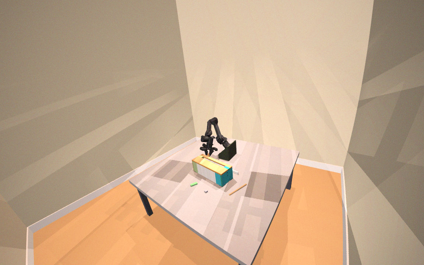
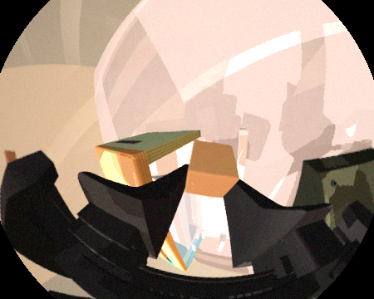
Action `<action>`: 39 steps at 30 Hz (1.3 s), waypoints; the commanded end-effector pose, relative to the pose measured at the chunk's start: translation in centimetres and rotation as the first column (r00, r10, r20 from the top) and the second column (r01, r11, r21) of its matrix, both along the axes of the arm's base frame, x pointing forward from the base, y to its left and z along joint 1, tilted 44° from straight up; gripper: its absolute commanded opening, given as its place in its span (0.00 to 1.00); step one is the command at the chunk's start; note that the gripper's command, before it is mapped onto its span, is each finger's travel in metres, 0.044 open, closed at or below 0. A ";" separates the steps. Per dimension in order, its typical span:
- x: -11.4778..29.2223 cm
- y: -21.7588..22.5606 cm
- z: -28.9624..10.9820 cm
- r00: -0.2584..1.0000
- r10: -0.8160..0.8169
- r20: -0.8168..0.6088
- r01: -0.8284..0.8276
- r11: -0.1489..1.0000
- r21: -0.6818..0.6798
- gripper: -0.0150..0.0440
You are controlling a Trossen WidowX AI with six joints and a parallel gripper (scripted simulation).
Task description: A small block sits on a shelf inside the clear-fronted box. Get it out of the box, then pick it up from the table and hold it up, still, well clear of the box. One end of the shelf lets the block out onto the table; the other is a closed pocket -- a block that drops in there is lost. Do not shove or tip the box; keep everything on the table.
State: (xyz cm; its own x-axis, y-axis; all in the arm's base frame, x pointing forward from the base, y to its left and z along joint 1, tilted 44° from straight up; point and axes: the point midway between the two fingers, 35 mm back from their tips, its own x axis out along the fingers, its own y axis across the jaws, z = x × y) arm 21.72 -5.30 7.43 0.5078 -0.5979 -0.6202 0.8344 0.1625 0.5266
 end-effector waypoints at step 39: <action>0.1 2.4 1.6 0.243 0.299 -0.923 -0.931 0.340 -0.135 0.25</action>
